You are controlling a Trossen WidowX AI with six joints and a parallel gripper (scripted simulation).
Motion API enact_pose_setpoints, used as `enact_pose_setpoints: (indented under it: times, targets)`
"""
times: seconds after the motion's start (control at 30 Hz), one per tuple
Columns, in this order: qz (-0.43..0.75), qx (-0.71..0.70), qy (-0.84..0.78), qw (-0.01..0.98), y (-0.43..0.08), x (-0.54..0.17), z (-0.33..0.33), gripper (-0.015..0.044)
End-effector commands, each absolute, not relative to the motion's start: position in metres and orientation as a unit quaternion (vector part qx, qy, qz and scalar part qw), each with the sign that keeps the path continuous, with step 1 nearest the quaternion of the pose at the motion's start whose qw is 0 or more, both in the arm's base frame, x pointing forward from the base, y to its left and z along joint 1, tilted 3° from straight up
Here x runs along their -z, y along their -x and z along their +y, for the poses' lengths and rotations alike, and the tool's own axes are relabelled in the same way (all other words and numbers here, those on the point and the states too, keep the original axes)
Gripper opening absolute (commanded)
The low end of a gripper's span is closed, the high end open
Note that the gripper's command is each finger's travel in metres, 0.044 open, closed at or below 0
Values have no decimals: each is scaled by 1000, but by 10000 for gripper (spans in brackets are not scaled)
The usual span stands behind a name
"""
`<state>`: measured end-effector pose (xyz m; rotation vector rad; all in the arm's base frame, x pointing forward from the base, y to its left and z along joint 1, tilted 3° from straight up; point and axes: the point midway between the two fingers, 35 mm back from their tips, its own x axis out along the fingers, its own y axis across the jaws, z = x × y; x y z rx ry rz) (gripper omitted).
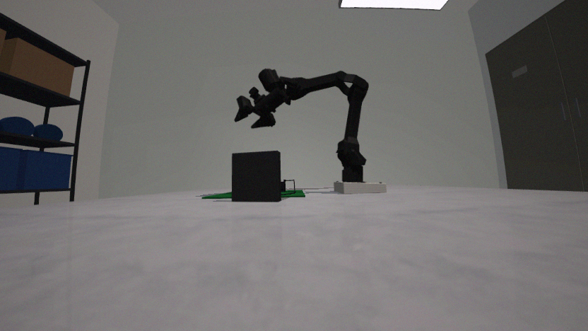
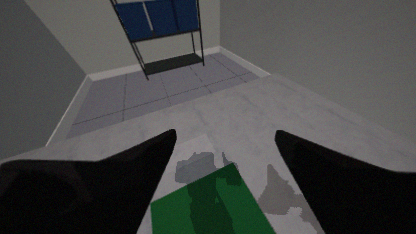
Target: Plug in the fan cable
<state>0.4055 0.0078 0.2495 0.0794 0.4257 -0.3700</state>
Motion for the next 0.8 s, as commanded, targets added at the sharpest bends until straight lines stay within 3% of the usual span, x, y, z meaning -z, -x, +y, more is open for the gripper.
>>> enact_pose_setpoints:
  times: [0.0, 0.3, 0.77]
  targets:
    - [504, 104, 33, 857, -364, -175, -11, 440]
    - [709, 20, -4, 705, -291, -156, -15, 440]
    - [717, 16, -8, 696, -287, -156, -14, 440]
